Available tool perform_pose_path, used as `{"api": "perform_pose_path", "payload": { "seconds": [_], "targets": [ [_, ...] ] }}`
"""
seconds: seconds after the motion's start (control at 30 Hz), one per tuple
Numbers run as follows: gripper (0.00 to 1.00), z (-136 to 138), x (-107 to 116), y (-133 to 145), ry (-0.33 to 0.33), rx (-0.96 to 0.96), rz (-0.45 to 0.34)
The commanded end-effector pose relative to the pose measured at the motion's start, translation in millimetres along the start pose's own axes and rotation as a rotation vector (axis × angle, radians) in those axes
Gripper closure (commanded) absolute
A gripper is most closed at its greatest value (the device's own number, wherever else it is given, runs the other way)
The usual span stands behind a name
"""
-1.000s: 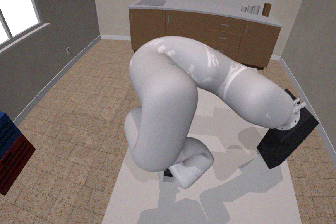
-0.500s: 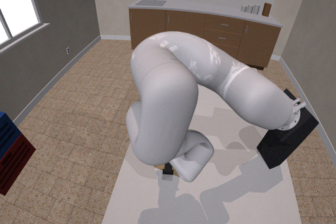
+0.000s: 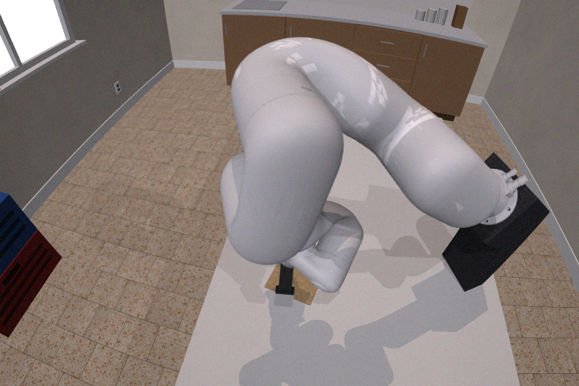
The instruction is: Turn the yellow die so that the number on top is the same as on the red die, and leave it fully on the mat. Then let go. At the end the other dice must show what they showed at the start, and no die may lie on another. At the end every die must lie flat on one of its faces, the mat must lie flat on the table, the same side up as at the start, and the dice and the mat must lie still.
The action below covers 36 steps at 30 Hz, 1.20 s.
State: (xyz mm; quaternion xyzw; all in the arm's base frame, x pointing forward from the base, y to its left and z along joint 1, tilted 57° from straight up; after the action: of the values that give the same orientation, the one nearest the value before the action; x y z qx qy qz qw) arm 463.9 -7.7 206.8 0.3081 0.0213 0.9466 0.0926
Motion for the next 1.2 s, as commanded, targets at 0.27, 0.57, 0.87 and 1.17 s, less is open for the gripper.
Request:
{"api": "perform_pose_path", "payload": {
  "seconds": [0.27,0.57,0.87,1.17],
  "targets": [
    [0.79,-13,5,-1,0.005,-0.001,0.128],
    [0.79,-19,7,0,-0.006,0.000,0.147],
    [0.79,-19,6,1,-0.005,0.000,0.147],
    [0.79,-14,4,2,0.011,0.002,0.160]
  ]
}}
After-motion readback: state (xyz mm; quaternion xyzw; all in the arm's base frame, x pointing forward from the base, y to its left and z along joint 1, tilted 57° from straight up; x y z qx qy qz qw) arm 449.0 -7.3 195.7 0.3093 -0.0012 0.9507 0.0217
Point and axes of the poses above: the point where the finger pads meet when closed, its own x axis back along the fingers, its own z axis across the jaws, y = z × x, the point moved 2 cm from there along x, back along the fingers, and after that the axes turned 9 degrees about x, right-handed, at the moved point
